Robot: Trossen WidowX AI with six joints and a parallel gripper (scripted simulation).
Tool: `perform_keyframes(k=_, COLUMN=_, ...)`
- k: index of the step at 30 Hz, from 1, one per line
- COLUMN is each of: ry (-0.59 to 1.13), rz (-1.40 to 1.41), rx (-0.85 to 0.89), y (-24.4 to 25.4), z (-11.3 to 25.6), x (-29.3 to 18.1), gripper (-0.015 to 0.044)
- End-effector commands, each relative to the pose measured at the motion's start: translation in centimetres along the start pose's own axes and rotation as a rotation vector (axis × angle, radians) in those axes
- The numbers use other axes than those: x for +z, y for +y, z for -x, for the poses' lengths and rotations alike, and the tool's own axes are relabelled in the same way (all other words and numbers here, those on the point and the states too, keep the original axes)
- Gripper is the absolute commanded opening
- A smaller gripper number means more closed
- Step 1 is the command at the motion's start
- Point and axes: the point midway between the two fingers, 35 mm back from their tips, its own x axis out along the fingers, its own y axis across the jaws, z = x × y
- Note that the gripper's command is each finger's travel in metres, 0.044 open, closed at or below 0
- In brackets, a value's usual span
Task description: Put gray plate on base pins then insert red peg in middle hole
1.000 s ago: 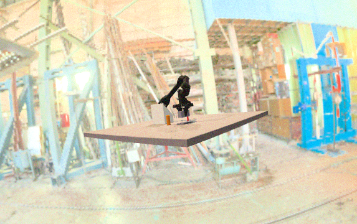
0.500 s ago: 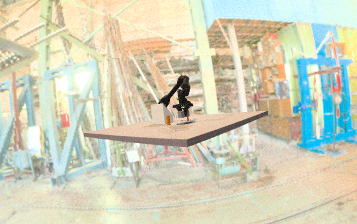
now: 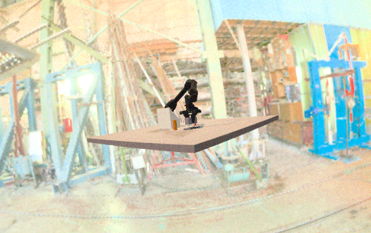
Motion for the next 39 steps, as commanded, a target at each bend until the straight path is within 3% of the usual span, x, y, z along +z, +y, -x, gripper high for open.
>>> perform_keyframes(k=1, ry=-0.006, rz=-0.01, rx=0.004, y=0.1, z=-0.8, x=0.0, gripper=0.0)
perform_keyframes(k=20, ry=-0.001, rz=0.005, rx=0.001, y=0.0, z=-1.9, x=0.2, gripper=0.0)
perform_keyframes(k=36, ry=-0.001, rz=0.005, rx=0.001, y=0.0, z=-1.9, x=0.2, gripper=0.042)
perform_keyframes(k=39, ry=-0.001, rz=0.005, rx=0.001, y=0.0, z=-1.9, x=0.2, gripper=0.044)
